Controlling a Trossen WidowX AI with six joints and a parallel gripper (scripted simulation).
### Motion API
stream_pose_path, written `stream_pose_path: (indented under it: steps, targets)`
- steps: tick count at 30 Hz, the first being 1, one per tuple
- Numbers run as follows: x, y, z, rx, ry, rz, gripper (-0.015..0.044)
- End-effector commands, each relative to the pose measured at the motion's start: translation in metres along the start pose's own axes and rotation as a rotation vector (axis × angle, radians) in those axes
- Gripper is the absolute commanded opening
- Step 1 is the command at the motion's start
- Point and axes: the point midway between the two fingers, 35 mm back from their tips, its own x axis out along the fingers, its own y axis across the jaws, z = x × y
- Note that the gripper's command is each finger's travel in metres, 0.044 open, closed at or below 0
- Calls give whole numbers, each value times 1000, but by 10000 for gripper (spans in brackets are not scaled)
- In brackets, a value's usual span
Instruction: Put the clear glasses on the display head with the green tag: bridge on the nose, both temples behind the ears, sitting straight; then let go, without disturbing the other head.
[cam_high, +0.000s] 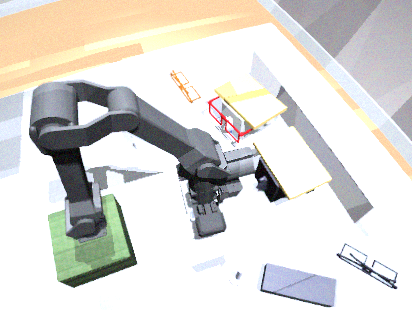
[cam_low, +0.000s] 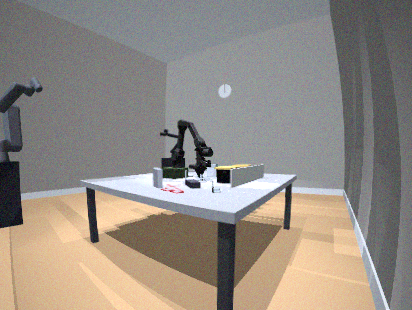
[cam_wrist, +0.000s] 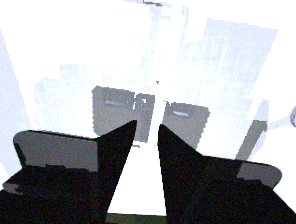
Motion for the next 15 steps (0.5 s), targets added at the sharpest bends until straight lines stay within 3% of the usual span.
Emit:
stream_pose_path:
  steps: [1, 15]
  targets:
    - [0, 0, 0, 0, 0, 0, 87]
    - [0, 0, 0, 0, 0, 0, 0]
